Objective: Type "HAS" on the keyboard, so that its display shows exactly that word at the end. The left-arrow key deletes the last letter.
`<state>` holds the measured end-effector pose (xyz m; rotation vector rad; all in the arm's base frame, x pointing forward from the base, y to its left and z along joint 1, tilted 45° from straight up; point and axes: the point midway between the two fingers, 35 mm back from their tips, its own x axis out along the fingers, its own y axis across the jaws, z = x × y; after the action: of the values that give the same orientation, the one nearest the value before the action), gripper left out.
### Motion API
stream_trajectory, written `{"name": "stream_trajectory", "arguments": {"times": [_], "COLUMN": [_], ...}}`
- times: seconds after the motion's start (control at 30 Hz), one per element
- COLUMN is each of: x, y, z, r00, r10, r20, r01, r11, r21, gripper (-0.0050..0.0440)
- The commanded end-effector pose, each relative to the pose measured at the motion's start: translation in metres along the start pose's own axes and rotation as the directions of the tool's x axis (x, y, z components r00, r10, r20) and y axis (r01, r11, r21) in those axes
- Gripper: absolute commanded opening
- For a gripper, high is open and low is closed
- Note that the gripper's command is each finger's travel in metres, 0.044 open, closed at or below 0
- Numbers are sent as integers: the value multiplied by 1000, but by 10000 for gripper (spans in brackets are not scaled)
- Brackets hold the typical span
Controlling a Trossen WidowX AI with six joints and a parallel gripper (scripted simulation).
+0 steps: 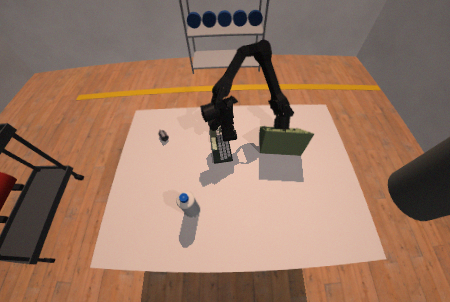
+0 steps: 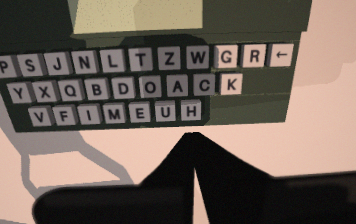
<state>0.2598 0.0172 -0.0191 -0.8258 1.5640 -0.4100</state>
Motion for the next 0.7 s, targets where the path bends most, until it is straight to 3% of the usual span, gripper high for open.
{"name": "stream_trajectory", "arguments": {"times": [0.0,0.27,0.5,0.67], "x": [-5,-4,-6,-5], "y": [1,4,70,76], "z": [-2,-2,4,3], "r00": [1000,1000,1000,1000], "r10": [5,3,10,9], "r20": [25,17,24,22], "r01": [-6,-4,-11,-9], "r11": [1000,1000,1000,1000], "r21": [24,17,23,22], "gripper": [-50,-50,-50,-50]}}
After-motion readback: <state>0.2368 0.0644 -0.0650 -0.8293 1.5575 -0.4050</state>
